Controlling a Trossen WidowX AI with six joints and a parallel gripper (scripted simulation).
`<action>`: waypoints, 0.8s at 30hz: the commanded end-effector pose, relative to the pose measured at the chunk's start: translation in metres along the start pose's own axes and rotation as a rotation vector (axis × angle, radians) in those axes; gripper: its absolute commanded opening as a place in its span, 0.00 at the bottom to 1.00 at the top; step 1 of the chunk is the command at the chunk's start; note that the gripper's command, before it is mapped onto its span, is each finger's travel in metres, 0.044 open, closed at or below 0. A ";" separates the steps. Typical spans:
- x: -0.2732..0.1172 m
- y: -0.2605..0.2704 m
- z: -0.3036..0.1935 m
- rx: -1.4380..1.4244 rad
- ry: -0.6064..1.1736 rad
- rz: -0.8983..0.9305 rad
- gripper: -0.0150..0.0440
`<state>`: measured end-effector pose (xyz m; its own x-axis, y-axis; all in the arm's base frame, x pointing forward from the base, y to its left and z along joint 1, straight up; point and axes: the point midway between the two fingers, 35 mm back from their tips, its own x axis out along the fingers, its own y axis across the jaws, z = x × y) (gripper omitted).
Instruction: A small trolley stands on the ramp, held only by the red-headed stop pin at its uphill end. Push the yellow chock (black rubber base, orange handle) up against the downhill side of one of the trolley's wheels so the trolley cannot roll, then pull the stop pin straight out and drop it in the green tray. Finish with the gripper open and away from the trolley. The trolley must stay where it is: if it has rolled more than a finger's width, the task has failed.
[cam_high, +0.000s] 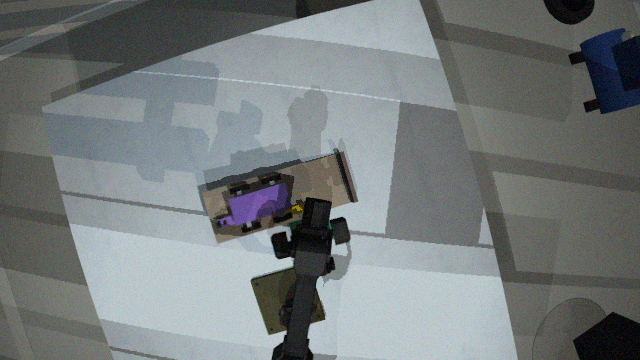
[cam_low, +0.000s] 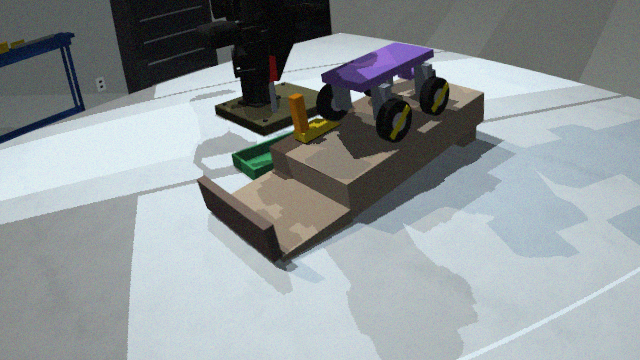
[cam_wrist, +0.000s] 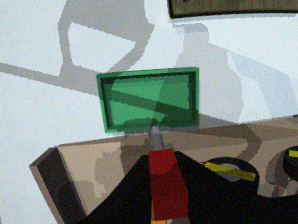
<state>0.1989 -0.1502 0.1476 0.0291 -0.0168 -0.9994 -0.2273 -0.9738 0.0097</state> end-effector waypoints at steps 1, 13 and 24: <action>0.011 0.000 0.010 0.028 -0.012 0.003 0.25; 0.026 0.004 0.009 0.027 -0.015 0.135 0.25; 0.057 0.020 0.008 0.027 -0.013 0.177 0.25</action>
<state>0.1915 -0.1648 0.1020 -0.0151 -0.1820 -0.9832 -0.2597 -0.9488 0.1797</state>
